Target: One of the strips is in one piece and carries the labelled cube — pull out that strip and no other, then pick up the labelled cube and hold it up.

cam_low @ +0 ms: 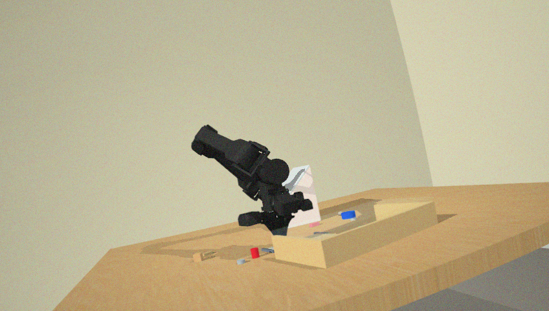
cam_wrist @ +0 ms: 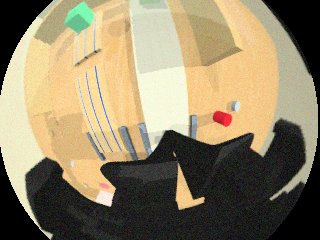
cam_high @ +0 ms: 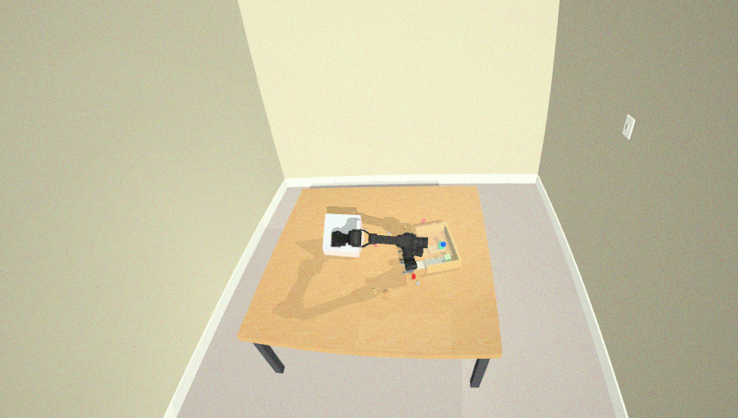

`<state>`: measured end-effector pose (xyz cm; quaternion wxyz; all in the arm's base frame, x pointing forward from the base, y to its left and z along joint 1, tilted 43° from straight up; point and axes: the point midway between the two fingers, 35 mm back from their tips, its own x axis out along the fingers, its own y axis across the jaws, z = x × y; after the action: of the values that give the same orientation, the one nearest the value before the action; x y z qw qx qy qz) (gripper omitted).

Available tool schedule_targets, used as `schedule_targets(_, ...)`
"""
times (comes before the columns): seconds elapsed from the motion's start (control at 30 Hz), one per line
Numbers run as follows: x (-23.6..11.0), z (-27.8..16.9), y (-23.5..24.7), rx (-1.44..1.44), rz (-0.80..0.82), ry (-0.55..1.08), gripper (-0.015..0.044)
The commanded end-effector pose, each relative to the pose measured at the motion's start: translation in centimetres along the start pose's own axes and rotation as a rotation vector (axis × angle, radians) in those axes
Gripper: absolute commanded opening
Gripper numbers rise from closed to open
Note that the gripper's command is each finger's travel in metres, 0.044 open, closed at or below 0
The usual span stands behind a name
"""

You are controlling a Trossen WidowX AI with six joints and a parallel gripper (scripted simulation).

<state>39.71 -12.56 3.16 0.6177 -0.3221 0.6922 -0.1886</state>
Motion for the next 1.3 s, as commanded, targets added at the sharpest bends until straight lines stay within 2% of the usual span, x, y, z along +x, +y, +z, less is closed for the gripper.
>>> schedule_targets(0.0,0.3,-0.2,-0.1,0.0,-0.002,0.004,0.0)
schedule_targets(1.27,0.5,-6.0,0.0,-0.003,-0.002,0.006,0.0)
